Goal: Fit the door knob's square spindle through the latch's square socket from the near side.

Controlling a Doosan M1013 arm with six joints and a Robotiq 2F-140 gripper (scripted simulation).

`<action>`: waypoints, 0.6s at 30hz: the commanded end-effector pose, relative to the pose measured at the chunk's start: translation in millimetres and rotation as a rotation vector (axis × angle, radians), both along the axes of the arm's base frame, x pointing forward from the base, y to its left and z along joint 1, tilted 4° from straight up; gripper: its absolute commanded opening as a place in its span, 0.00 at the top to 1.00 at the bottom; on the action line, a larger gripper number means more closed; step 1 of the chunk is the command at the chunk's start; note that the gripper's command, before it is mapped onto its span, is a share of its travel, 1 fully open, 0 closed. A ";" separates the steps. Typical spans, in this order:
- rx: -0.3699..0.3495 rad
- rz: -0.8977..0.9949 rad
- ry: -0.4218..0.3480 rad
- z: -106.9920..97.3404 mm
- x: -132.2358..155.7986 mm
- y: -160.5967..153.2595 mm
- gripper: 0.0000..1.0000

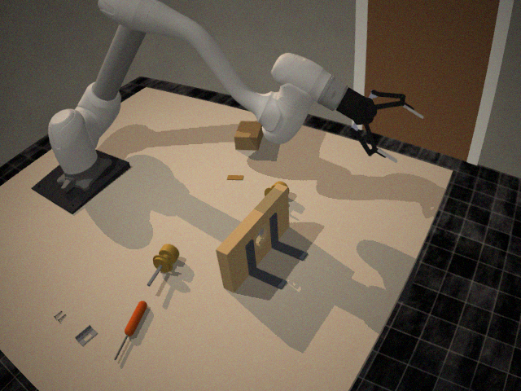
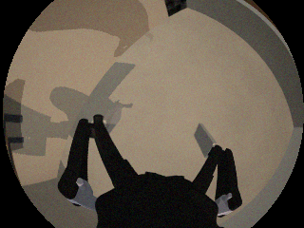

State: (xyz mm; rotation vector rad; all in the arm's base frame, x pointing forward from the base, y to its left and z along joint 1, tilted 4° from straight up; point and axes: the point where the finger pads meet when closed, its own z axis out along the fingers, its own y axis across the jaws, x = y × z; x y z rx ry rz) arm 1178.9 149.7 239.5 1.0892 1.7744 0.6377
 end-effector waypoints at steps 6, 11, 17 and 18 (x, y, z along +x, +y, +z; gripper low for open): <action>-0.368 0.342 0.019 18.3 -34.5 -49.5 0.00; -0.616 0.569 0.061 12.8 -78.2 -85.8 0.00; -0.859 0.819 0.126 -4.7 -140.0 -129.8 0.00; -0.859 0.819 0.126 -4.7 -140.0 -129.8 0.00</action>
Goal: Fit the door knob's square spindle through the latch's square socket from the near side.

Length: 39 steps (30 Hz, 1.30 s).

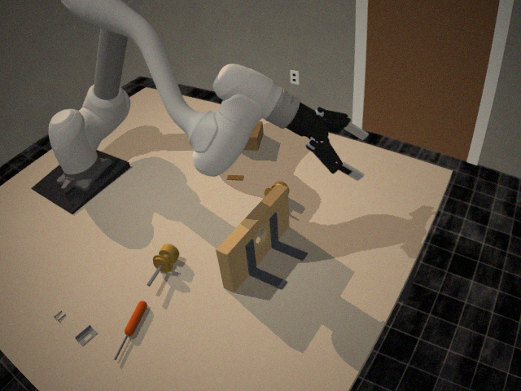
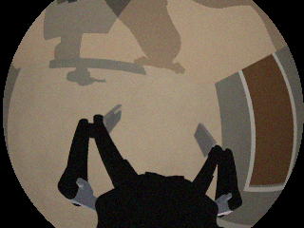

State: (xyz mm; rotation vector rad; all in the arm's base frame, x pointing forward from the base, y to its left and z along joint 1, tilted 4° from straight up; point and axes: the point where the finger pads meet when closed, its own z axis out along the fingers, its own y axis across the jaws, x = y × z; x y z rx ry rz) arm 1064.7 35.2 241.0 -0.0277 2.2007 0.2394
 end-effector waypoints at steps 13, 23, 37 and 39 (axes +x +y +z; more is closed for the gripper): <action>-0.586 0.658 0.306 -55.7 -201.2 -129.6 0.00; -0.783 1.040 0.553 -73.1 -335.9 -210.9 0.00; -0.829 1.248 0.702 -75.4 -487.7 -290.3 0.00; -0.829 1.248 0.702 -75.4 -487.7 -290.3 0.00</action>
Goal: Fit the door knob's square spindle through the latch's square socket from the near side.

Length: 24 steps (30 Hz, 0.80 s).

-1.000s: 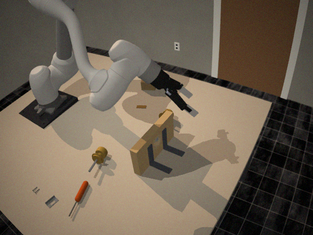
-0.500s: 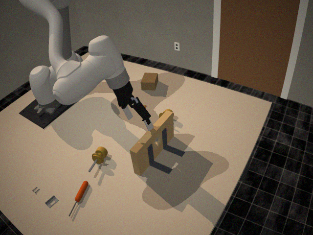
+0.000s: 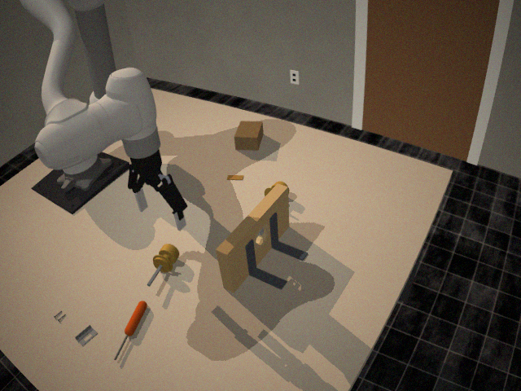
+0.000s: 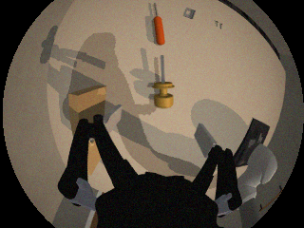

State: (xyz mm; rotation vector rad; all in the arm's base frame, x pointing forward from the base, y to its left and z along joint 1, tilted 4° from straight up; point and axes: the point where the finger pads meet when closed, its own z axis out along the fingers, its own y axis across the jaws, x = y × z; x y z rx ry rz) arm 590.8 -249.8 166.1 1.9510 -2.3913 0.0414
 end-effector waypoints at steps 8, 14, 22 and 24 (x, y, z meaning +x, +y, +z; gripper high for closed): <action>-0.002 0.010 0.012 -0.5 -13.8 -5.2 0.00; -0.002 0.012 0.014 -0.6 -13.7 -5.3 0.43; 0.002 0.048 0.056 -8.3 -10.7 -5.6 0.43; 0.002 0.048 0.056 -10.8 -9.7 -5.7 0.43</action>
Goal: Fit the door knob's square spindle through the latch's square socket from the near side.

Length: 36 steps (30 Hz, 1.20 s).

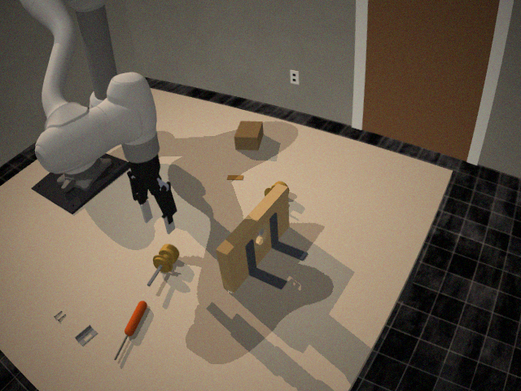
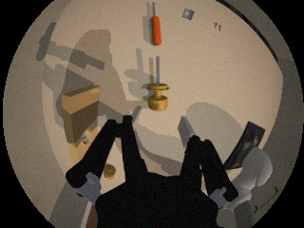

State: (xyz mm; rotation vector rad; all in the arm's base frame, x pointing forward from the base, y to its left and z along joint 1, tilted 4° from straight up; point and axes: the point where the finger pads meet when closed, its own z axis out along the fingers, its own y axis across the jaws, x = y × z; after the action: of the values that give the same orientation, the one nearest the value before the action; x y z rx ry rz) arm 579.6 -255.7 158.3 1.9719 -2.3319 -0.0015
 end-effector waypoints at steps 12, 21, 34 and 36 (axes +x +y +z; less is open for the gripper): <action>0.004 0.052 0.057 -10.9 4.6 -0.2 0.43; 0.006 0.078 0.087 -16.0 6.6 -0.5 0.43; 0.009 0.108 0.122 -25.7 10.4 -0.9 0.43; 0.011 0.124 0.141 -27.1 11.0 -1.0 0.43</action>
State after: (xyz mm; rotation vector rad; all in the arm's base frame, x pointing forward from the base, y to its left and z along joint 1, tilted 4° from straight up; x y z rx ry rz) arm 589.2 -257.1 131.9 2.0309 -2.1661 -0.1172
